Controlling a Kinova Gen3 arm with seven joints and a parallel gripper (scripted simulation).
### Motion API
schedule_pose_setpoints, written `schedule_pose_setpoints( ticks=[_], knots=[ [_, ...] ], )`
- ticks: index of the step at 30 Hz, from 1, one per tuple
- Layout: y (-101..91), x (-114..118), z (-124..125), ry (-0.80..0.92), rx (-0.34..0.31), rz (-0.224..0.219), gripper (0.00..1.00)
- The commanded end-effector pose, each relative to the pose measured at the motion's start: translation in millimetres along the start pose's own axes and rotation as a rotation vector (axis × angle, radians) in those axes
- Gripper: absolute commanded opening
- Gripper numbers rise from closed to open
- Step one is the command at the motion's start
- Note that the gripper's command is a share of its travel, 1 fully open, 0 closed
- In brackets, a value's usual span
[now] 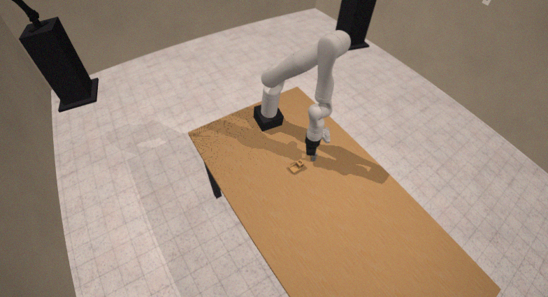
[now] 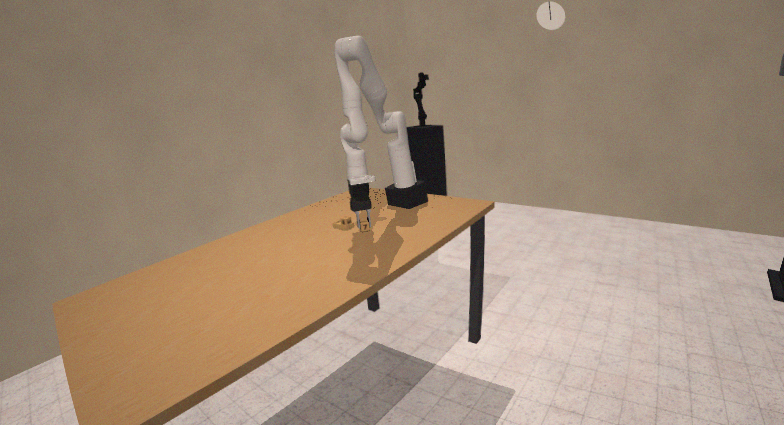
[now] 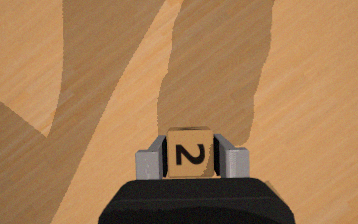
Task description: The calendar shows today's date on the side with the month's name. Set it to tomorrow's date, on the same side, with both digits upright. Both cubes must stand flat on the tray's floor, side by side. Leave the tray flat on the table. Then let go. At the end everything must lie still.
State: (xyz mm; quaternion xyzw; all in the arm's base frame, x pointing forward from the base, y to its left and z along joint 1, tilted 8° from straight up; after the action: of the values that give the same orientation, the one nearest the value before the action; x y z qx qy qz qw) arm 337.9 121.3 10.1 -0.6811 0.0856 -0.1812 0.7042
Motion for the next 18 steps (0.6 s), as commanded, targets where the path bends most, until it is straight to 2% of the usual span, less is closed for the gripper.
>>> schedule_pose_setpoints(
  ticks=[1, 18],
  knots=[
    [0.4, -1.5, 1.3, 0.007, 0.0, 0.005, 0.6],
    [0.4, -3.9, -0.6, 0.01, -0.003, 0.007, 0.6]
  ],
)
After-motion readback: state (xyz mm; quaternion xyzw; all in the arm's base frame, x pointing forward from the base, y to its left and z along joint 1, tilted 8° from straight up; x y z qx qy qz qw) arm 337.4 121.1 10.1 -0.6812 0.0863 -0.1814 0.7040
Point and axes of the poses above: the point where the finger pads meet when closed, its own y axis out along the fingers, its own x axis across the jaws, z = x × y, the point moved 2 cm from there along -y, back along the fingers, and after that the axes turned 3 degrees about -y, right-handed, at the moved point
